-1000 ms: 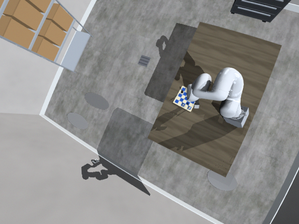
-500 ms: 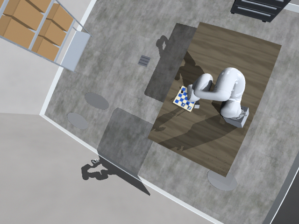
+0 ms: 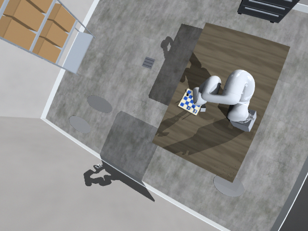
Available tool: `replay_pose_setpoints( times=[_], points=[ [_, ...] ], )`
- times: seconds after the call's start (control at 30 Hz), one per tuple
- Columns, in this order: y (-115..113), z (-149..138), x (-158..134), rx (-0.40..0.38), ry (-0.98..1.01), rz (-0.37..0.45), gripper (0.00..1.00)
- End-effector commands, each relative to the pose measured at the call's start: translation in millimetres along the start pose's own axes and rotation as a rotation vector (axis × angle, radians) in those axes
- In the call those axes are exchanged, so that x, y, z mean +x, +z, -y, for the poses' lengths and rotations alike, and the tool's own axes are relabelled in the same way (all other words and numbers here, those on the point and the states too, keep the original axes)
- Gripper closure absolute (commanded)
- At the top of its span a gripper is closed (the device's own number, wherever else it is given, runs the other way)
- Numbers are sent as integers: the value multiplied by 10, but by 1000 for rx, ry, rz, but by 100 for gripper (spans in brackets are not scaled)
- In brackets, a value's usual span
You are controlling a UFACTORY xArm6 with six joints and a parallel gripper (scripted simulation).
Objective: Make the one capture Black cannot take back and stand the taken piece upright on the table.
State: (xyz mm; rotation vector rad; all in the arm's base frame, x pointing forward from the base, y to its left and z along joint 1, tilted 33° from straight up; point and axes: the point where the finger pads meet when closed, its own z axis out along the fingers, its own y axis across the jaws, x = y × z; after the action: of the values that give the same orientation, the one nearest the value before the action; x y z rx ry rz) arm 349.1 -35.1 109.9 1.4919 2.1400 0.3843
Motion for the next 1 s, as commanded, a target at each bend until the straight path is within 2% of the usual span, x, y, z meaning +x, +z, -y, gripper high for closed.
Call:
replay_pose_setpoints(
  times=[0.0,0.97],
  points=[
    [-46,-6,-5,-2,0,-17,100],
    [-305,-5,-13,-2,0,-16,100]
  ],
)
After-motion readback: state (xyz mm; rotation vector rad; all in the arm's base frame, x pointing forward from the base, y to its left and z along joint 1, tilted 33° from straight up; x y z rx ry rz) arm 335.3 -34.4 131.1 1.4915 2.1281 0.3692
